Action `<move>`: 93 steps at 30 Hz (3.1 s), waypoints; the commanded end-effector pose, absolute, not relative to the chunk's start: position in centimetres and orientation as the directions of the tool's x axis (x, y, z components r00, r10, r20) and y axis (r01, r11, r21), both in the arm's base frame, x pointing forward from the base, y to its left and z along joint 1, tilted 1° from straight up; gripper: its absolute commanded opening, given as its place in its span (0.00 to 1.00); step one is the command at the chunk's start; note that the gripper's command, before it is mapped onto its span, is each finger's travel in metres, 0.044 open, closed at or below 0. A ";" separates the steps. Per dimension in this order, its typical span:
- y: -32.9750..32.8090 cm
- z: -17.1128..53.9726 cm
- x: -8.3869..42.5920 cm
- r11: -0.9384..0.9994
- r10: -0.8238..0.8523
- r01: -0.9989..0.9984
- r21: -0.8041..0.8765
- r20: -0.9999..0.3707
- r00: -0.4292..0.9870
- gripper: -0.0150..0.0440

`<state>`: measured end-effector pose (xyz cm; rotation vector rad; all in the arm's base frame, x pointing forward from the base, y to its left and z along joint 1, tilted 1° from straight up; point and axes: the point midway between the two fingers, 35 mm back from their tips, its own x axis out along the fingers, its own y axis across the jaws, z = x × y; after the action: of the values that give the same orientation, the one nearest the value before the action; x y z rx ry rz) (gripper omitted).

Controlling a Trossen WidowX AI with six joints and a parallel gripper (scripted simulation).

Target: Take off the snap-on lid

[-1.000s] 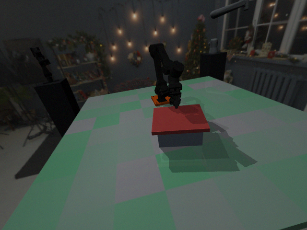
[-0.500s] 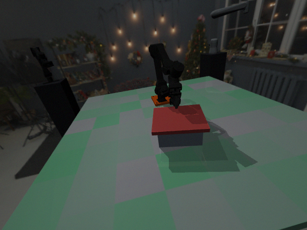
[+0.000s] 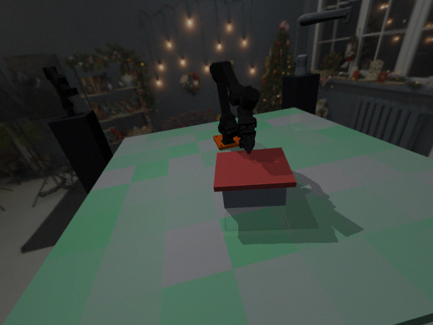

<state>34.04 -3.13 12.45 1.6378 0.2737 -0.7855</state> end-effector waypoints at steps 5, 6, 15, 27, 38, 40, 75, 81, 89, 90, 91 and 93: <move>-3.2 12.5 34.1 -0.235 -0.244 0.581 0.780 -0.625 0.741 0.25; -3.2 12.5 34.1 -0.235 -0.244 0.581 0.780 -0.625 0.741 0.25; -3.2 12.5 34.2 -0.235 -0.244 0.581 0.780 -0.625 0.741 0.25; -3.2 12.5 34.3 -0.235 -0.244 0.581 0.780 -0.625 0.741 0.25; -3.3 12.5 34.4 -0.235 -0.244 0.580 0.780 -0.625 0.741 0.25; -3.3 12.5 34.4 -0.235 -0.244 0.580 0.780 -0.625 0.741 0.25; -3.4 14.9 34.6 -0.233 -0.243 0.580 0.781 -0.624 0.742 0.25; -3.5 15.7 34.8 -0.233 -0.243 0.580 0.781 -0.624 0.743 0.25; -3.7 16.8 35.1 -0.233 -0.243 0.580 0.781 -0.624 0.743 0.25; -3.7 16.9 35.2 -0.233 -0.243 0.580 0.781 -0.624 0.743 0.25; -3.7 17.1 35.2 -0.233 -0.243 0.580 0.781 -0.624 0.743 0.25; -3.8 17.3 35.3 -0.233 -0.243 0.579 0.781 -0.624 0.743 0.25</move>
<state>35.01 -3.70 16.53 1.6348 0.2784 -0.7921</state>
